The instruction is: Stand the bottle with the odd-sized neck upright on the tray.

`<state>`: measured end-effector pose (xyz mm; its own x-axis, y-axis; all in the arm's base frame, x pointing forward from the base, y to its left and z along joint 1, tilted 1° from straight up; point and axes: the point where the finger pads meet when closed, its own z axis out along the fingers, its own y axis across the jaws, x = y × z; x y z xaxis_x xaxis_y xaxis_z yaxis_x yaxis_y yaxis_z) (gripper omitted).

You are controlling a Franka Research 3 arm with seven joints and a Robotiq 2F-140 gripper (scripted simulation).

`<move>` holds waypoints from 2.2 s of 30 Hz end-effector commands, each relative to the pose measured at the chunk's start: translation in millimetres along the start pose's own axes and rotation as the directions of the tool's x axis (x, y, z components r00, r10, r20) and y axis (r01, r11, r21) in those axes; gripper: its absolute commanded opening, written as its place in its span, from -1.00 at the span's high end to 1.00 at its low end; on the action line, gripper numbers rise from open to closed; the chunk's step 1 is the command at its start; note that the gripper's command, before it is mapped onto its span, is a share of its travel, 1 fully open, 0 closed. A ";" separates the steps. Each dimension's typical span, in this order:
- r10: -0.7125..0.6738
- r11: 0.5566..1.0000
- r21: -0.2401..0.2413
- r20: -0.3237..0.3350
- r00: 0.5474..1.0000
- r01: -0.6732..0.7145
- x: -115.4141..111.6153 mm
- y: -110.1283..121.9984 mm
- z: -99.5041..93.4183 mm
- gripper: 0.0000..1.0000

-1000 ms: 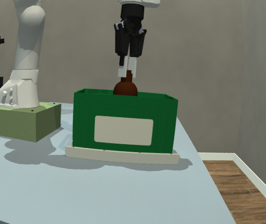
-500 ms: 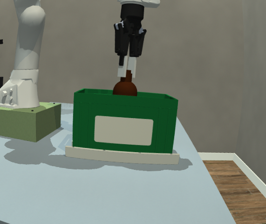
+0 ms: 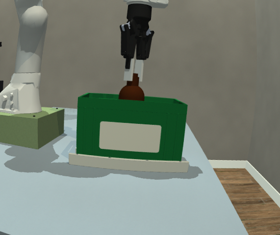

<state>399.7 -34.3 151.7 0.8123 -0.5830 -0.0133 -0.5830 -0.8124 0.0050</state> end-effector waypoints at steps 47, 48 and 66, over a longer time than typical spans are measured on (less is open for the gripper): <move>0.007 1.000 0.003 -0.004 1.000 -0.007 1.4 -0.8 -25.3 0.80; 0.007 1.000 0.003 -0.004 1.000 -0.007 1.4 -0.8 -26.5 0.80; 0.007 1.000 0.003 -0.004 1.000 -0.007 1.3 -0.8 -40.9 0.80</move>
<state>402.2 -34.6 189.3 0.8143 -0.5805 -0.0074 -0.5805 -0.8143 0.0028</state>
